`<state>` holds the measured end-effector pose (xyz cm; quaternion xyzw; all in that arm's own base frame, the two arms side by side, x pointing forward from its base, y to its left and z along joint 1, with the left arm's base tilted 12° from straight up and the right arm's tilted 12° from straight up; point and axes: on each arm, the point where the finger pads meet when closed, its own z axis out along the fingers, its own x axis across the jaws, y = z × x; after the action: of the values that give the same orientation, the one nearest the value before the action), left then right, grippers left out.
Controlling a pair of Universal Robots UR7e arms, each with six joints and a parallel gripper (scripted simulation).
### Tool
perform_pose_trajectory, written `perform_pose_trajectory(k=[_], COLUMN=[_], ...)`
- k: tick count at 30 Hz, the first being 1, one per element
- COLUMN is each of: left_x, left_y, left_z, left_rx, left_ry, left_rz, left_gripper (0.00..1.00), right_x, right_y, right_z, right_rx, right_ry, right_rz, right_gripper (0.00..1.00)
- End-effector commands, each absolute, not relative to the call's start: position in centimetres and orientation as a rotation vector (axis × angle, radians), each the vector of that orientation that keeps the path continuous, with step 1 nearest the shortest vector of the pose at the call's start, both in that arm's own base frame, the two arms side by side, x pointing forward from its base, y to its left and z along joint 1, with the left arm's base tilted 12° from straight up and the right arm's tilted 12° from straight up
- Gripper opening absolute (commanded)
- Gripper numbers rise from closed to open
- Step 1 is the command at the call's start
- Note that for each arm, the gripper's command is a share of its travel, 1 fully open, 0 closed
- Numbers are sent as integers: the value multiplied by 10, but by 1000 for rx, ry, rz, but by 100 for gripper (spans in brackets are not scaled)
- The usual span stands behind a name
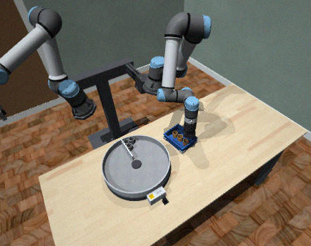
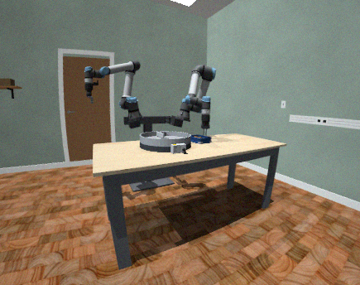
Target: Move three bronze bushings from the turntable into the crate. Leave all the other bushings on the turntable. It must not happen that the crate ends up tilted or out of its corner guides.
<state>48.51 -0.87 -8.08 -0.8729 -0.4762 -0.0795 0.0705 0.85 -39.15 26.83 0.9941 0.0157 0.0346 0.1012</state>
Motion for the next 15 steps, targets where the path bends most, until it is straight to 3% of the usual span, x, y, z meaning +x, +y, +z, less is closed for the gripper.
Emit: perform_pose_trajectory(k=[1, 15], left_x=[483, 482], left_y=[-16, -21], left_z=[-47, -27], left_rx=[-2625, -2625], left_ry=[-1432, -1432], left_rz=[-238, -238], left_gripper=[38, 38], right_x=[8, 8], right_y=[-391, -391], right_z=[268, 268], right_rx=[2937, 2937], right_ry=[45, 45], right_rz=[103, 103], right_gripper=[100, 100])
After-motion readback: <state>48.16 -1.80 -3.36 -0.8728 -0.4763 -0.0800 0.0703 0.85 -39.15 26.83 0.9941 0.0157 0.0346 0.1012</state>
